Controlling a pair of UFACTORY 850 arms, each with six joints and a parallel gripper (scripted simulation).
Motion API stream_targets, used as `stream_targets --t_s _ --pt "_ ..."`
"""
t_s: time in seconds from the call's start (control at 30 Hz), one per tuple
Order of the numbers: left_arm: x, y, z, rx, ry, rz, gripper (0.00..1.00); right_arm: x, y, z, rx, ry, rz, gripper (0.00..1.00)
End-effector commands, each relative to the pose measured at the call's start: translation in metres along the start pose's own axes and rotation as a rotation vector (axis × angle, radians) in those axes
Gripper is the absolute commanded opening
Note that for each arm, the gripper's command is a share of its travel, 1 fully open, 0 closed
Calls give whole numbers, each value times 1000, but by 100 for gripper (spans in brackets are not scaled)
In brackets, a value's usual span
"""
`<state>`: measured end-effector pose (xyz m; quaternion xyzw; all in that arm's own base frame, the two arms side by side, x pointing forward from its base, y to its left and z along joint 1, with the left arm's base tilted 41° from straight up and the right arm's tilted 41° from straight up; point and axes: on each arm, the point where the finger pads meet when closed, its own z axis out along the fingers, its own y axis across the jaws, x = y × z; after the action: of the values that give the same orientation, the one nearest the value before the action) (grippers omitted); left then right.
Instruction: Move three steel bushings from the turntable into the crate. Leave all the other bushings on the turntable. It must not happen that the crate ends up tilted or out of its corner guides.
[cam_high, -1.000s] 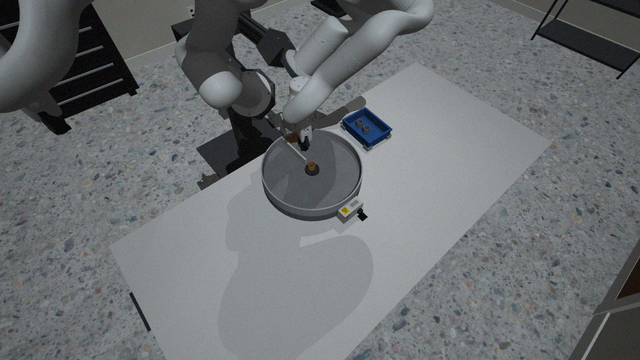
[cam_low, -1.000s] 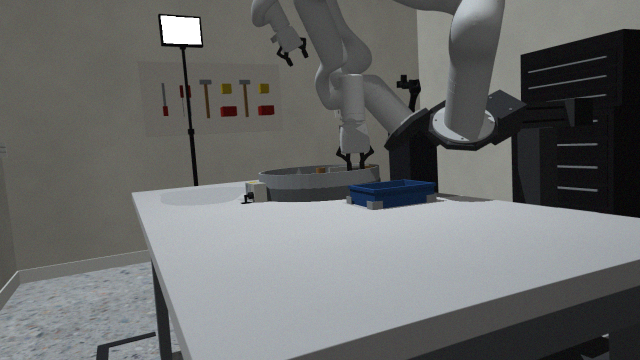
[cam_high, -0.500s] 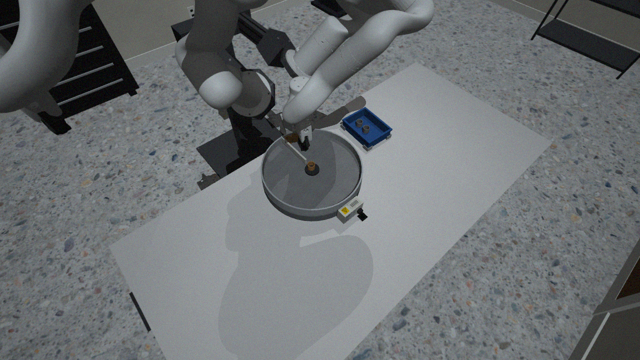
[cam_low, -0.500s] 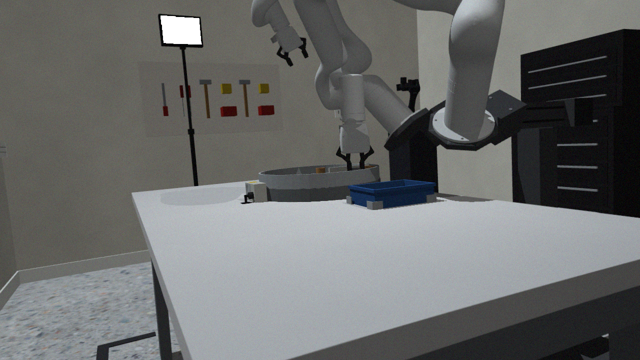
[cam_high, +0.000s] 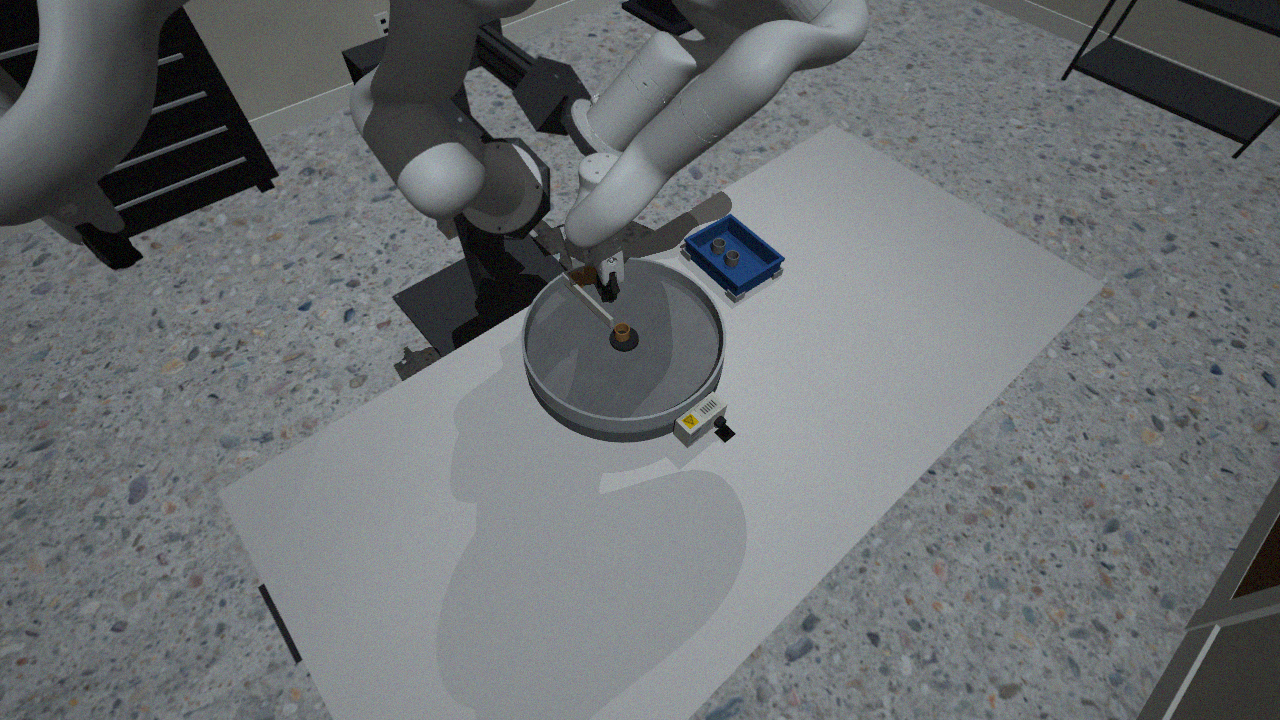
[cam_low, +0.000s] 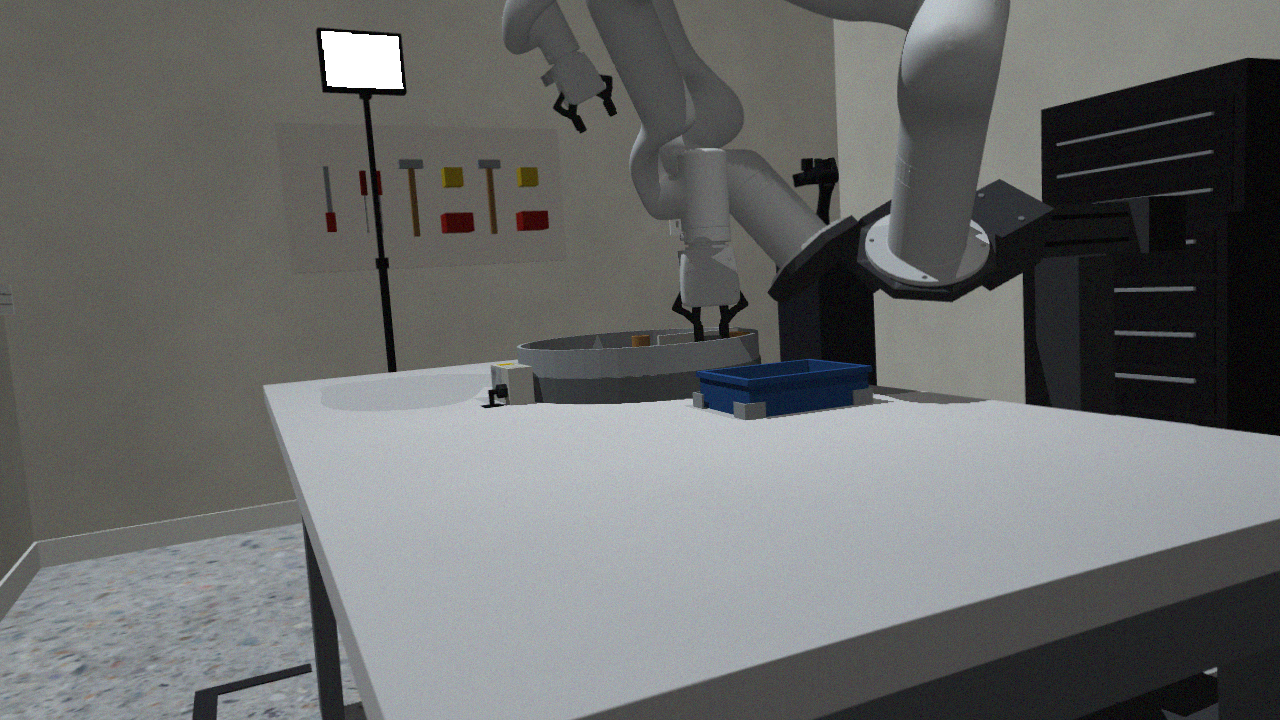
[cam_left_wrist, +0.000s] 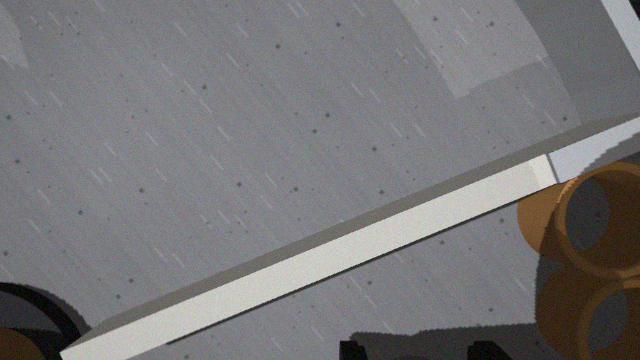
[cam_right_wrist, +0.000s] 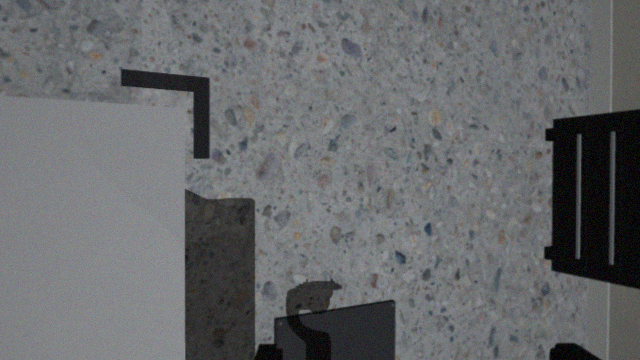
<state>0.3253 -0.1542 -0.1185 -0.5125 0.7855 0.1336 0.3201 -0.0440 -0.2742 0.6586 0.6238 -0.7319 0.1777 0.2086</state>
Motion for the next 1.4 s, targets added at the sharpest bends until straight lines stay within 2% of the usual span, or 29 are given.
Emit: stream_targets --t_s 0.0,0.23,0.53,0.67,1.37 --pt "0 -1 -1 1 0 0 0 0 0 -1 0 2 0 100" --pt "0 -1 -11 1 0 0 0 0 0 -1 0 2 0 100" --pt "0 -1 -51 1 0 0 0 0 0 -1 0 2 0 100" --pt "0 -1 -62 1 0 0 0 0 0 -1 0 2 0 100" --pt "-5 -1 -64 1 0 -6 0 0 0 -1 0 2 0 100"
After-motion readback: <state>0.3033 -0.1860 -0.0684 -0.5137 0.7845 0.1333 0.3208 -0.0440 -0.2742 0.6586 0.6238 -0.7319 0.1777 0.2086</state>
